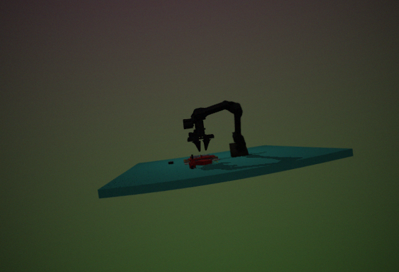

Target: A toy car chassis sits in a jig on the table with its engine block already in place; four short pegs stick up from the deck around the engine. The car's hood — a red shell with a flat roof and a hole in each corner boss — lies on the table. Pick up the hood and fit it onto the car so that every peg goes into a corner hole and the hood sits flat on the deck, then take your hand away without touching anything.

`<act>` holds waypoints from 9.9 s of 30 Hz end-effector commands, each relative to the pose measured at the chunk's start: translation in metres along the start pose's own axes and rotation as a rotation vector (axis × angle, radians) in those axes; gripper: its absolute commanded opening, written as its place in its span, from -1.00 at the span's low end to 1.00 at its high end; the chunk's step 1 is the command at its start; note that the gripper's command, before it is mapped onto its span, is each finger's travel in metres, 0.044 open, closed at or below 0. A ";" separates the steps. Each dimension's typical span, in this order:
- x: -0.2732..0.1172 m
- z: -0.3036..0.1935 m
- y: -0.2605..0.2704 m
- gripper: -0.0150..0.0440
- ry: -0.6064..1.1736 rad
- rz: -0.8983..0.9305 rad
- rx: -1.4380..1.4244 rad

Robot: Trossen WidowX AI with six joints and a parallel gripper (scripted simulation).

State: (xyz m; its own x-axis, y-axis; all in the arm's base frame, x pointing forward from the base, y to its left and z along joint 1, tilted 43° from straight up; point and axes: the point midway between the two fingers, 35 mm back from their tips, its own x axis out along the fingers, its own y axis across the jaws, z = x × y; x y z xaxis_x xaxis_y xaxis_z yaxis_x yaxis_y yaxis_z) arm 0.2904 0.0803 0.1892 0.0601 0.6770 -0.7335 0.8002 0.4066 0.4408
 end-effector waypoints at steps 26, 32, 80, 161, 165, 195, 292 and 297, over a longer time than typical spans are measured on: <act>0.023 0.001 0.006 1.00 0.001 0.007 0.006; 0.028 0.001 0.007 1.00 0.001 0.007 0.005; 0.058 0.000 0.008 1.00 0.004 0.010 0.005; -0.006 0.000 0.009 -0.49 0.005 0.013 0.002; -0.015 0.000 0.009 -0.49 0.005 0.012 0.002; -0.022 0.095 -0.018 -0.49 -0.032 -0.032 -0.296; 0.026 0.241 -0.134 -0.49 -0.002 0.003 -0.958; 0.028 0.241 -0.134 -0.49 -0.002 0.003 -0.958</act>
State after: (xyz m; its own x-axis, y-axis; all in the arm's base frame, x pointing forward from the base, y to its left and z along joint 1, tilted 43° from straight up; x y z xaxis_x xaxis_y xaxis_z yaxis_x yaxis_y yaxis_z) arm 0.3284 -0.1046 -0.0146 0.0595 0.6752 -0.7352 -0.0301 0.7374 0.6748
